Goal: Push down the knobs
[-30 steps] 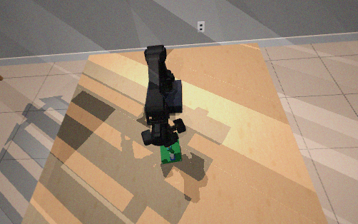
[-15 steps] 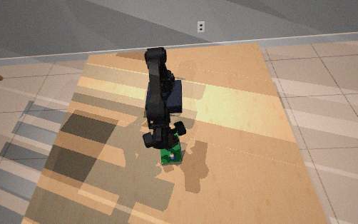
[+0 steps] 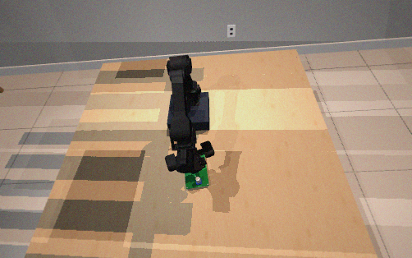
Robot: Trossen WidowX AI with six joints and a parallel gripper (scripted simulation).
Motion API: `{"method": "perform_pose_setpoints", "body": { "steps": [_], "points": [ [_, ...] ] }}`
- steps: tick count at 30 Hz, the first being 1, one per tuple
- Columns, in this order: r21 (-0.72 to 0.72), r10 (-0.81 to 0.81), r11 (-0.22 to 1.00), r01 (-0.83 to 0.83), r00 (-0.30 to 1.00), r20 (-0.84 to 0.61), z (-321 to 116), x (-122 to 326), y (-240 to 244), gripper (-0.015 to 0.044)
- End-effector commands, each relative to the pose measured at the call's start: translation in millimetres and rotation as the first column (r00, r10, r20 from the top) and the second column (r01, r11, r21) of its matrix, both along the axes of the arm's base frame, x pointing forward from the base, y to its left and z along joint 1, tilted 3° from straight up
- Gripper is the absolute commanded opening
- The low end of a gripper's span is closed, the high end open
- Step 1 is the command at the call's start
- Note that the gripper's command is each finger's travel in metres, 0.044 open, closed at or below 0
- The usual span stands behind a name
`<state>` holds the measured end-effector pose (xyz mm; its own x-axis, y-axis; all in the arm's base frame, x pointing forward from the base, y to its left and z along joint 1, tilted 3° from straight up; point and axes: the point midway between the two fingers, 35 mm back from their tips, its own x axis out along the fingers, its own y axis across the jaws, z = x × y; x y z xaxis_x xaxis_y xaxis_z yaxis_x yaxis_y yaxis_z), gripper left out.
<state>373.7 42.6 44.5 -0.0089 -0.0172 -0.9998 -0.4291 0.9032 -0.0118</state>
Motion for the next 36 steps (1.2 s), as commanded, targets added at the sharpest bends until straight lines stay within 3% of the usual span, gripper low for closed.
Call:
{"method": "perform_pose_setpoints", "body": {
  "steps": [1, 36],
  "points": [
    [0.003, -0.003, 1.0, 0.003, 1.0, 0.001, -1.0, 0.4, 0.4, 0.0],
    [0.003, -0.003, 1.0, 0.003, 1.0, 0.001, -5.4, 0.3, 0.3, 0.0]
  ]
}}
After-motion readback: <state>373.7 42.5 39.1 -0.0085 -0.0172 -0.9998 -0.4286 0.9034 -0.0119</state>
